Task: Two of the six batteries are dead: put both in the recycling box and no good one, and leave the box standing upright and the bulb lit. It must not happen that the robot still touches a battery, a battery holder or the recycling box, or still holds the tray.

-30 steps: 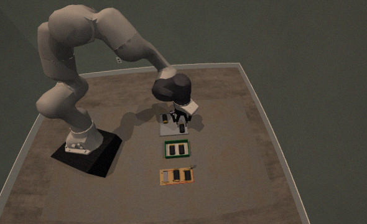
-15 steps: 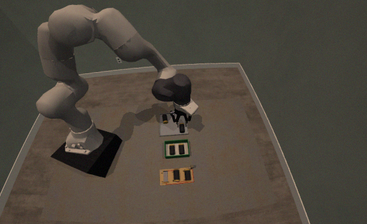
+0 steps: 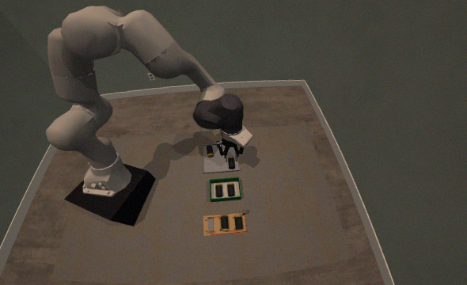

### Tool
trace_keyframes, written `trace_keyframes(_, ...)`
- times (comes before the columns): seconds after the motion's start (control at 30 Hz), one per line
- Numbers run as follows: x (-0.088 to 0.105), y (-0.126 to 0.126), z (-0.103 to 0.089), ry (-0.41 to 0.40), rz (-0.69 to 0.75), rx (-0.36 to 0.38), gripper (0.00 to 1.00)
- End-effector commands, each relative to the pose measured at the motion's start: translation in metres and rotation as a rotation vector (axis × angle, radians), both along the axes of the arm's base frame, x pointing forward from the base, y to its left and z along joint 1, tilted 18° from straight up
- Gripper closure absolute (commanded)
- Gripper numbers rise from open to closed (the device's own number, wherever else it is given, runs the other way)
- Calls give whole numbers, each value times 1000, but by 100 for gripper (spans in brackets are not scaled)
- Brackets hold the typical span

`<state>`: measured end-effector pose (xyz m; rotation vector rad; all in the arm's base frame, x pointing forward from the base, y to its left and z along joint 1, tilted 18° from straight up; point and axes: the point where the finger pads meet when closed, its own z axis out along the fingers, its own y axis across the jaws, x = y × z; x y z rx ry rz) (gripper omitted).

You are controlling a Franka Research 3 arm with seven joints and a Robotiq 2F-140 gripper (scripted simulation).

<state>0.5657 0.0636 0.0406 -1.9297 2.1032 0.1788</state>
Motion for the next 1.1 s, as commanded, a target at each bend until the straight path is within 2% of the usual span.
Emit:
trace_keyframes(0.0, 0, -1, 0, -1, 0, 0, 71)
trace_keyframes(0.53, 0, -1, -1, -1, 0, 0, 71)
trace_keyframes(0.83, 4, 8, -31, -1, 0, 0, 71)
trace_keyframes(1.07, 4, 9, -33, -1, 0, 0, 71)
